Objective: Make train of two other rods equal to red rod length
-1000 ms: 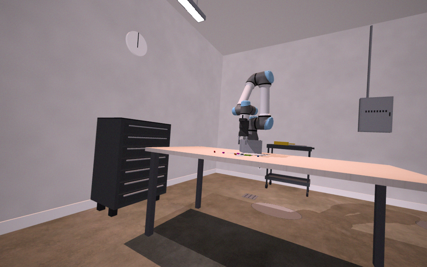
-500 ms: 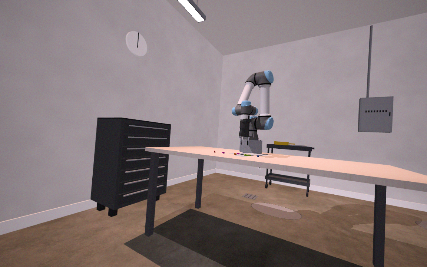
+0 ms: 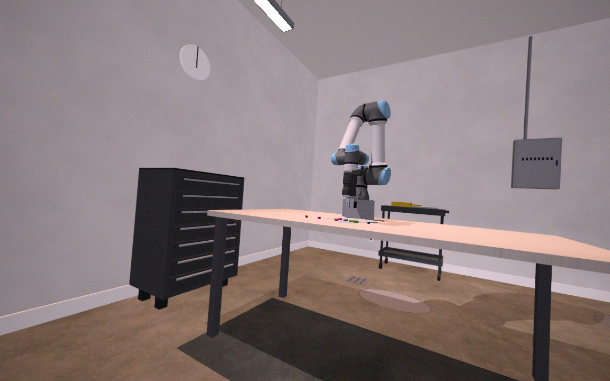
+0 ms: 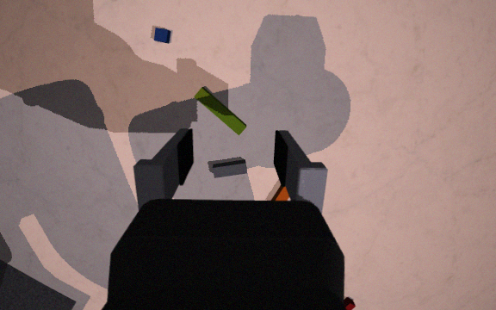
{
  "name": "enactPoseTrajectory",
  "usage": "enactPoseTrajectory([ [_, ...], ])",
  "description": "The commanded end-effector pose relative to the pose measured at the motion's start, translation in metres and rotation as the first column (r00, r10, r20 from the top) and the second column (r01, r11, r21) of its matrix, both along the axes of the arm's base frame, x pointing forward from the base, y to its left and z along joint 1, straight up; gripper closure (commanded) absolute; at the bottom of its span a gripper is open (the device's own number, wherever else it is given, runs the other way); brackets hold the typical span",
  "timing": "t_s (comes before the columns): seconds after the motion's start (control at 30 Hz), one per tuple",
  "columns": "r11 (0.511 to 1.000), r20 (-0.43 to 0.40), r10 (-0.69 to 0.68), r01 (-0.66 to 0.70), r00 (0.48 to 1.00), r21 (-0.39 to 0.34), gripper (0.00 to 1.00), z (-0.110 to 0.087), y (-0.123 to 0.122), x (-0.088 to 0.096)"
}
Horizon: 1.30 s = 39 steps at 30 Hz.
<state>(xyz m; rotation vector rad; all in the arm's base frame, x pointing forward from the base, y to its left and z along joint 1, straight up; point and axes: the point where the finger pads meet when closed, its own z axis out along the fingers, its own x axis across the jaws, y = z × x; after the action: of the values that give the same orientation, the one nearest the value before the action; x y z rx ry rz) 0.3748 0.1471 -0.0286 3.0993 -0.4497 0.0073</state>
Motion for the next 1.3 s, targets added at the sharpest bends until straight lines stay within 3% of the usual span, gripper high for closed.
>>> enactPoseTrajectory([
  [0.0, 0.986, 0.0, 0.167, -0.167, 0.986, 0.005, 0.0, -0.0008, 0.0037, -0.0014],
  [0.27, 0.909, -0.002, 0.417, -0.417, 0.909, 0.004, 0.0, -0.0028, 0.0082, -0.0047],
  [0.33, 0.909, -0.002, 0.417, -0.417, 0.909, 0.004, 0.0, -0.0028, 0.0082, -0.0047],
  [0.63, 0.796, -0.003, 0.606, -0.606, 0.796, 0.004, 0.0, -0.0045, 0.0107, -0.0074],
  [0.83, 0.731, -0.004, 0.682, -0.682, 0.731, 0.004, 0.0, -0.0052, 0.0115, -0.0085],
  [1.27, 0.663, -0.004, 0.749, -0.749, 0.663, 0.004, 0.0, -0.006, 0.012, -0.0094],
])
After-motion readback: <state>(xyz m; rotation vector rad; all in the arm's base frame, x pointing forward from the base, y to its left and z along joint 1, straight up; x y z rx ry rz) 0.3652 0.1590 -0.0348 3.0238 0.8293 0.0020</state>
